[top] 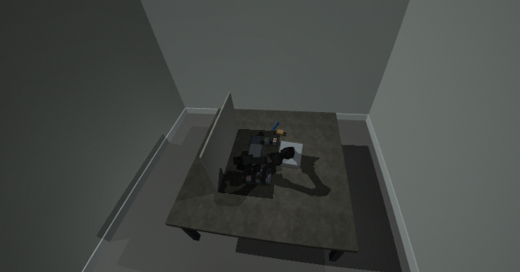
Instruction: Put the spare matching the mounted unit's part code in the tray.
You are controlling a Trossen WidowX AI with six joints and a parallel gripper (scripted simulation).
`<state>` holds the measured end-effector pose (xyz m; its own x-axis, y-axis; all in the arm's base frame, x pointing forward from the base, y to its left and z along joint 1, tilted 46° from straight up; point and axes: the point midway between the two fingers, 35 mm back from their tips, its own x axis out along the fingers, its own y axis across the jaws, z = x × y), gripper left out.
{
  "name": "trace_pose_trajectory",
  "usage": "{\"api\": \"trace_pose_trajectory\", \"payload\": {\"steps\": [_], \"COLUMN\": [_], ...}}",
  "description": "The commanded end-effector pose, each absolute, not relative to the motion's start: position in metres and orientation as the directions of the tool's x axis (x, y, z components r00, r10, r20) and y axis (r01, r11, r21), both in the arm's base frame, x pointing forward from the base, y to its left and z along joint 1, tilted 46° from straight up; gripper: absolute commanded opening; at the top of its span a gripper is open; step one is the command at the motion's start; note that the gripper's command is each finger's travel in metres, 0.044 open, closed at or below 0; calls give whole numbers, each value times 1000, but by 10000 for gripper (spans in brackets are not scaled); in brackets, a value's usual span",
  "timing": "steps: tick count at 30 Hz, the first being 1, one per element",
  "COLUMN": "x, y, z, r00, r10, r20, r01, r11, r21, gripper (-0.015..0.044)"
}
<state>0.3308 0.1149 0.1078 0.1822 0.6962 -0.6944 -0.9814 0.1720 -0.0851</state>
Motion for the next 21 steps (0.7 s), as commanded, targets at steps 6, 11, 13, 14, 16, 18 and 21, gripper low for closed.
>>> {"api": "trace_pose_trajectory", "payload": {"steps": [6,11,13,14,16,18,21], "x": [331,331,331,331,331,331,331], "y": [115,115,115,115,115,115,115], "z": [108,108,108,108,108,108,108], "r00": [182,182,182,182,182,182,182], "r10": [696,696,696,696,696,696,696], "r20": [-694,-694,-694,-694,-694,-694,-694], "r01": [-981,-981,-981,-981,-981,-981,-981], "r11": [172,172,172,172,172,172,172], "r21": [-85,-85,-85,-85,-85,-85,-85], "gripper": [169,135,122,115,63,10,0]}}
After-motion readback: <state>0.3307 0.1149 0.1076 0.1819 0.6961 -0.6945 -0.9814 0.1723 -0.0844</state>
